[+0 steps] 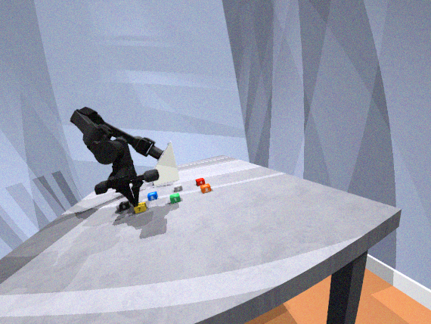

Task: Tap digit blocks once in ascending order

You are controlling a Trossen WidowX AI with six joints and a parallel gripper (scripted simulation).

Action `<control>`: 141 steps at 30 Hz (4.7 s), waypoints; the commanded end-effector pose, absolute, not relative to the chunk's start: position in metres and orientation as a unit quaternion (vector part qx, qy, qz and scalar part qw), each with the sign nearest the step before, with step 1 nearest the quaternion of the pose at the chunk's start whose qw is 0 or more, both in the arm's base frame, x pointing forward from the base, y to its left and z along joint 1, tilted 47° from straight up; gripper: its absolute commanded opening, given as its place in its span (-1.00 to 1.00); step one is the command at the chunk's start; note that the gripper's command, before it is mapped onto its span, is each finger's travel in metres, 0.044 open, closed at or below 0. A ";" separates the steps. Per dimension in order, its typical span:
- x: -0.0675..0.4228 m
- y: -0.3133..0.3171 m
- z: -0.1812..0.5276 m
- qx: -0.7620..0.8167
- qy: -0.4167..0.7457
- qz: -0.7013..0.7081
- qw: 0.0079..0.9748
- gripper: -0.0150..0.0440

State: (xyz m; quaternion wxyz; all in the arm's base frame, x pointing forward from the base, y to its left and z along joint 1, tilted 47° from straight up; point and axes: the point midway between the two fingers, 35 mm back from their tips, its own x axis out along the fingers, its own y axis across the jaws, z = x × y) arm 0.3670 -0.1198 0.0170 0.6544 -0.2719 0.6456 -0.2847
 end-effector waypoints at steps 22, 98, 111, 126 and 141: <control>0.366 -0.042 0.088 -0.274 0.649 -0.282 0.651 -0.42; 0.341 -0.022 0.079 -0.269 0.651 -0.272 0.656 -0.42; 0.357 0.122 -0.078 -0.270 0.650 -0.278 0.654 -0.42; 0.354 0.070 -0.143 -0.271 0.649 -0.280 0.653 -0.42; 0.354 0.062 -0.150 -0.272 0.649 -0.280 0.653 -0.42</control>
